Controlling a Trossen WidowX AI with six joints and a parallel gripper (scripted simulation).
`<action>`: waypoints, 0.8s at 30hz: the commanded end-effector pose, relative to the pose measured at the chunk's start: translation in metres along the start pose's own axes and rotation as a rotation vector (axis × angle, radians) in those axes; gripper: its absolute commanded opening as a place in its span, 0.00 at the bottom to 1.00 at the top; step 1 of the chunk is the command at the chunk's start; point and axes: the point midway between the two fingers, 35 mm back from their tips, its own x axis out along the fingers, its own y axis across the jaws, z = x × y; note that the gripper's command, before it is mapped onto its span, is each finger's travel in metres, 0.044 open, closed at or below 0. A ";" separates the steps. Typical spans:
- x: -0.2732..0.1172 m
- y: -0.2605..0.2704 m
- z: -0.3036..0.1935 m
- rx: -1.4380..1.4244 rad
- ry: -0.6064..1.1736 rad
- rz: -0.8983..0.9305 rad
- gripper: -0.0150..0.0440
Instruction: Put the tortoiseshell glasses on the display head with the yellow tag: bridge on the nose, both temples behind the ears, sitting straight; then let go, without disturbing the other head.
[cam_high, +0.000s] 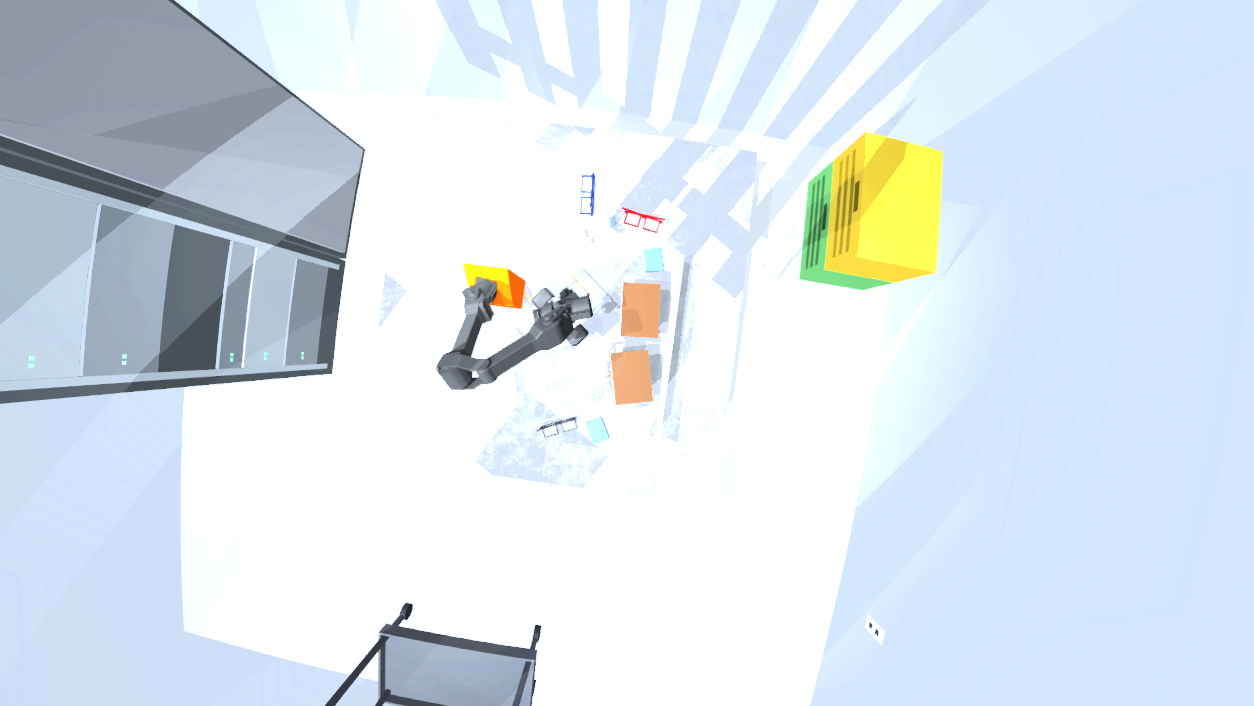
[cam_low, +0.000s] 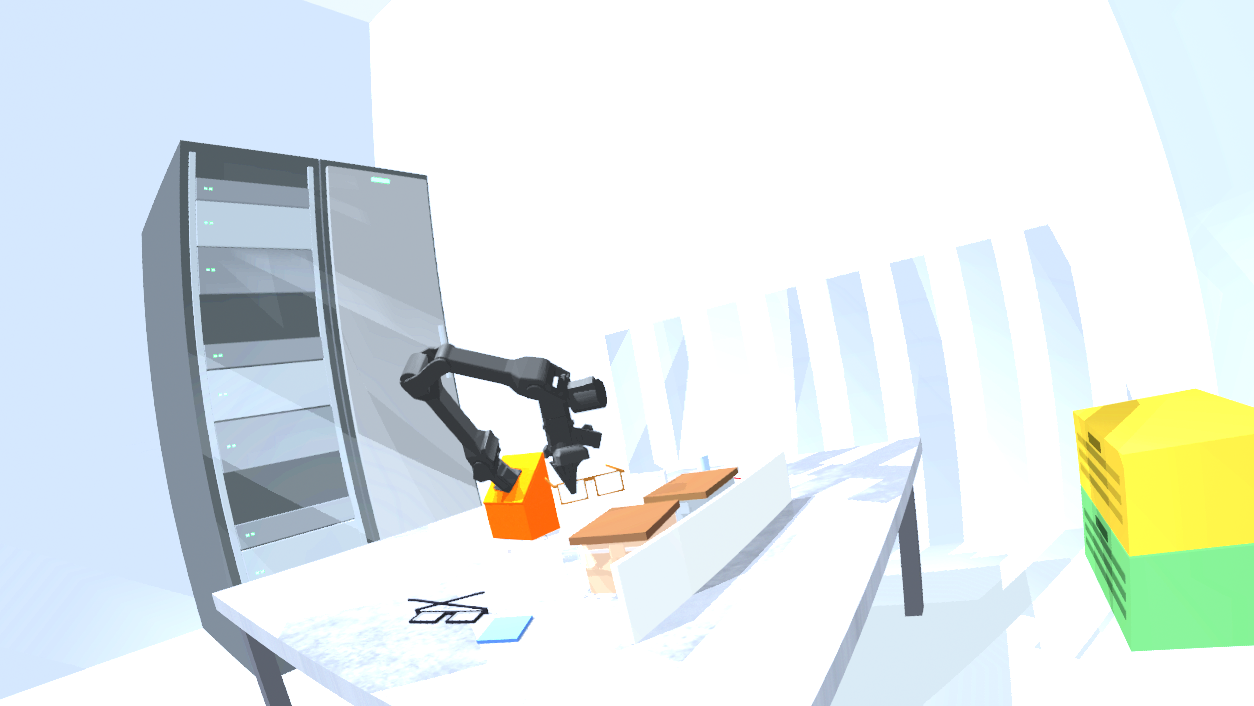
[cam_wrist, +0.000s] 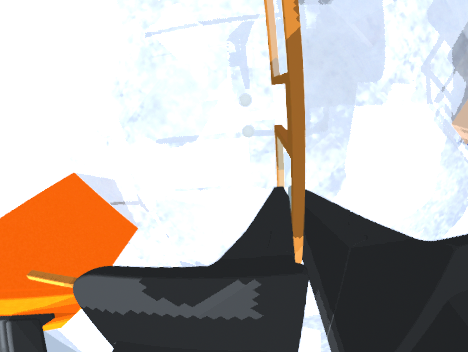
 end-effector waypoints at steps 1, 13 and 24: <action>0.006 0.002 -0.001 -0.010 0.007 0.002 0.25; 0.017 0.001 0.000 -0.010 0.006 0.003 0.25; 0.027 0.001 0.001 -0.010 0.004 0.004 0.25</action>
